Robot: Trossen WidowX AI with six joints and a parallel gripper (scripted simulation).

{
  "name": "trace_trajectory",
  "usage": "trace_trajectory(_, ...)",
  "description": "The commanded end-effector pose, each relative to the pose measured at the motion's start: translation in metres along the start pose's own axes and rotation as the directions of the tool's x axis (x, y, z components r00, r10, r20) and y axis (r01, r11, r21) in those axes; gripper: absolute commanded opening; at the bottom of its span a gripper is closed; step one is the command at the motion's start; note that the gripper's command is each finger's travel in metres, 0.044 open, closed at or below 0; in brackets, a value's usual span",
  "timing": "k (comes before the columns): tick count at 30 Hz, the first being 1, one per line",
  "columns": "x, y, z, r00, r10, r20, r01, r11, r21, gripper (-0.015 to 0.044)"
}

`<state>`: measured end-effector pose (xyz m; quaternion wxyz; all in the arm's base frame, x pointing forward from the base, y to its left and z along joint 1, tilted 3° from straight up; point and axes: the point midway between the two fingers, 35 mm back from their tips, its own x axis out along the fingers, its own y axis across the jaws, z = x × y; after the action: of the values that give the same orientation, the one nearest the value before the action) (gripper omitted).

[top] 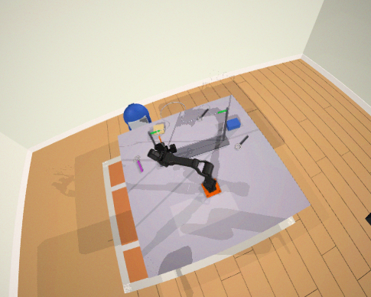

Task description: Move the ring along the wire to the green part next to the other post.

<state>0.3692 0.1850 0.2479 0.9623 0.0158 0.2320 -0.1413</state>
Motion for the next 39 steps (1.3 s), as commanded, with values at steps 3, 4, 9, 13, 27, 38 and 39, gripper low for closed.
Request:
trace_trajectory(3, 0.001, -0.001, -0.001, 1.000, -0.006, 0.003, 0.006, 1.000, 0.006, -0.0150)
trace_trajectory(4, 0.001, -0.001, -0.001, 1.000, -0.006, 0.003, 0.006, 1.000, 0.006, -0.0150)
trace_trajectory(9, 0.001, -0.001, -0.001, 1.000, -0.006, 0.003, 0.006, 1.000, 0.006, -0.0150)
trace_trajectory(13, 0.001, -0.001, -0.001, 1.000, -0.006, 0.003, 0.006, 1.000, 0.006, -0.0150)
trace_trajectory(27, 0.000, 0.000, -0.001, 1.000, -0.002, 0.001, 0.002, 1.000, 0.000, 0.0139)
trace_trajectory(38, -0.048, 0.000, -0.002, 1.000, -0.005, -0.001, 0.005, 1.000, 0.006, 0.0160)
trace_trajectory(39, -0.049, 0.000, -0.002, 1.000, -0.005, -0.001, 0.005, 1.000, 0.006, 0.0160)
